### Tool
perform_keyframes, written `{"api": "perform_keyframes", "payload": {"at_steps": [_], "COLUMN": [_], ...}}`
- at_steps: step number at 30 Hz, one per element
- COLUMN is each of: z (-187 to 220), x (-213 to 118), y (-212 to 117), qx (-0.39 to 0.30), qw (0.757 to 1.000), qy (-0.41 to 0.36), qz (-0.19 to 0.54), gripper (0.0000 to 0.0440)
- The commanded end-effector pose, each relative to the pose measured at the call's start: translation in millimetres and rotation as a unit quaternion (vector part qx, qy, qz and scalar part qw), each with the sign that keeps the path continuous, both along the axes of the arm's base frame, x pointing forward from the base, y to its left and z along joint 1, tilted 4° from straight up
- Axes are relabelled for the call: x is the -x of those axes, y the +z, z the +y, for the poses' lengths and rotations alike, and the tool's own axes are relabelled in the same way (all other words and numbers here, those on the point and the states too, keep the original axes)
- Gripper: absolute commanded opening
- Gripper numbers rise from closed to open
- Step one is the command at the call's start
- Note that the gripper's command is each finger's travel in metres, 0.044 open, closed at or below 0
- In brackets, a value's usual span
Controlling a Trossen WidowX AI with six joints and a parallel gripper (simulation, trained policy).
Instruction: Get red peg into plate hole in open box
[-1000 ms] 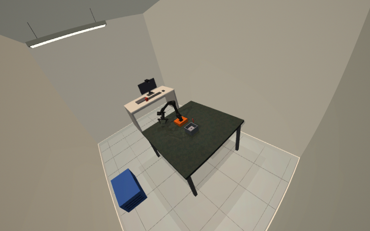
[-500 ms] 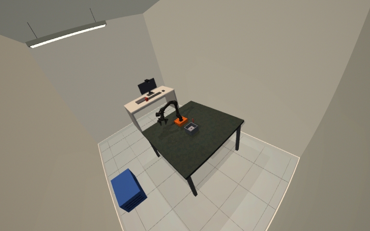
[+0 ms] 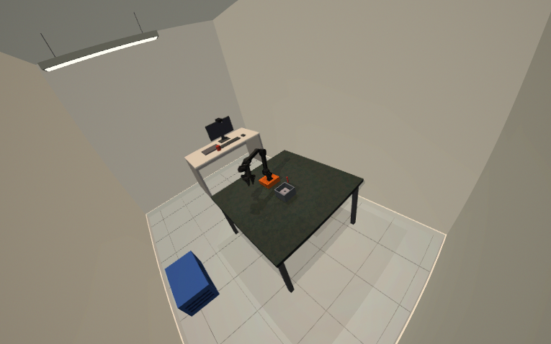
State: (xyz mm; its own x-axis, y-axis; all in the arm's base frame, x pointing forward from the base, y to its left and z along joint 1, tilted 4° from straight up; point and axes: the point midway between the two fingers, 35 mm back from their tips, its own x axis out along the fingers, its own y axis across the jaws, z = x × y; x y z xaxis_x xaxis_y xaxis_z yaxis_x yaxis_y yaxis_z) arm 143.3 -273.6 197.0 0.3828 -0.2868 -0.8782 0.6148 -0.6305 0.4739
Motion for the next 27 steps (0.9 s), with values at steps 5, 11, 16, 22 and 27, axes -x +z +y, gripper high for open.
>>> {"api": "perform_keyframes", "payload": {"at_steps": [5,11,16,22,27], "z": [47,93,134,181,217], "x": [-46,-73,-86,-93,-90], "y": [19,27,28,23,13], "qx": [0.016,0.023,0.022,0.017,0.009], "qw": [0.995,0.984,0.971,0.953,0.936], "qy": [0.095,0.173,0.232,0.295,0.339], "qz": [0.019,0.034,0.048,0.07,0.094], "gripper": [0.044,0.044,0.044,0.044,0.044]}}
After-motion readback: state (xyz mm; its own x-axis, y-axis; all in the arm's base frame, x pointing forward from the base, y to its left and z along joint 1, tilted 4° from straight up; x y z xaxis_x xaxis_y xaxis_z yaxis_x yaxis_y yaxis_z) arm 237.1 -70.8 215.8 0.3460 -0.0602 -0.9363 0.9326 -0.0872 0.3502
